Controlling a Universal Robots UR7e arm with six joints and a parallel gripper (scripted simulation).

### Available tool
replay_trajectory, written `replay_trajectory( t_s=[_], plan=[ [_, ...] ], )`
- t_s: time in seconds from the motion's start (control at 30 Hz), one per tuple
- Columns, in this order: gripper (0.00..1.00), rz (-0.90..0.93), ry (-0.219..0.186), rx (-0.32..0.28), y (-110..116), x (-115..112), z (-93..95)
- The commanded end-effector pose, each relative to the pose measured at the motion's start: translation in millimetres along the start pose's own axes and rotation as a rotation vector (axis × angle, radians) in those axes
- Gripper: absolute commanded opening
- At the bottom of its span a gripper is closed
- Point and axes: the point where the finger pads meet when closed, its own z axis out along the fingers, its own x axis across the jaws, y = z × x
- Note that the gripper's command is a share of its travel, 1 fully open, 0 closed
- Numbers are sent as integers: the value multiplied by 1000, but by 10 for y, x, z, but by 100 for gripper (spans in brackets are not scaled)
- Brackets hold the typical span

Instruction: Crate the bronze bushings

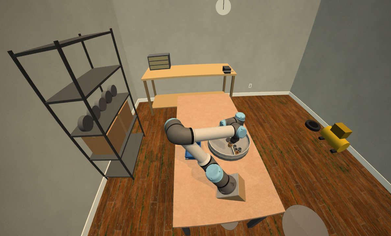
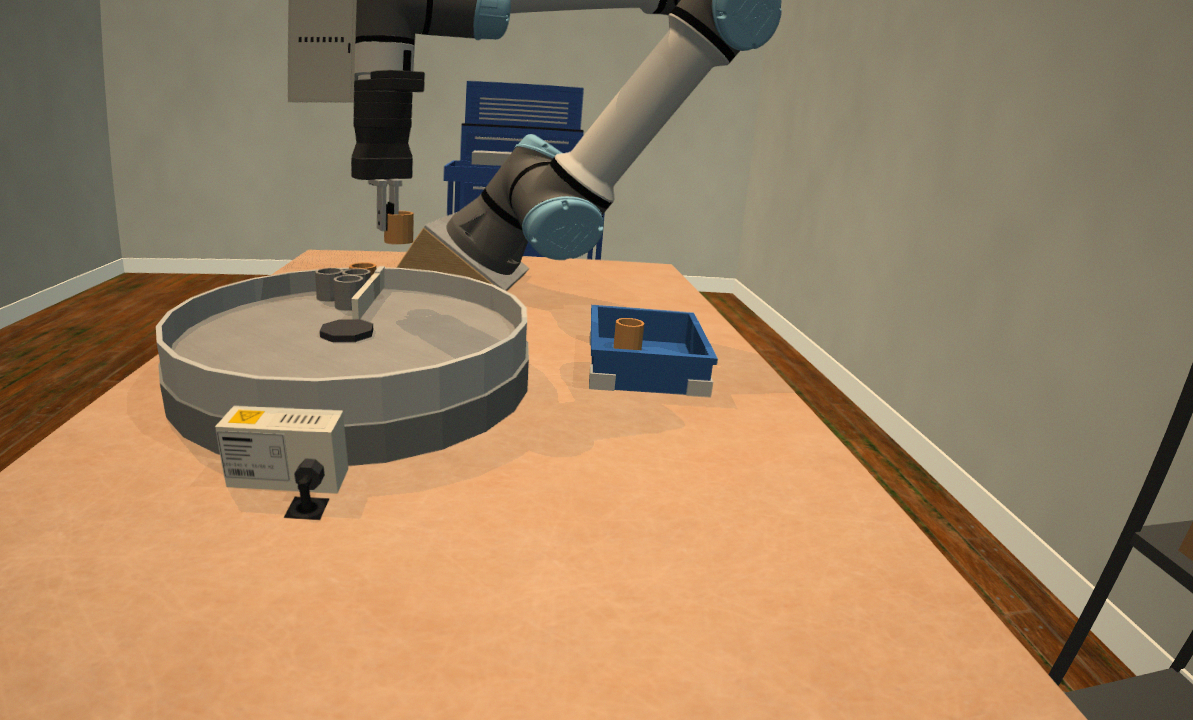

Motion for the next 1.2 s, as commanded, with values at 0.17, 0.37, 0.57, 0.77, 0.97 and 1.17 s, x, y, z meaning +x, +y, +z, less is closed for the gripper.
replay_trajectory(
  t_s=[0.17,0.37,0.57,0.77,0.97,1.17],
  plan=[
    [0,0,1,0,-407,-348,-4],
    [0,0,1,0,-407,-348,-4],
    [0,-1,2,0,-486,-415,-4],
    [0,-1,2,0,-811,-696,-4],
    [0,-1,2,0,-811,-696,-4],
    [0,-2,2,0,-972,-835,-4]
  ],
)
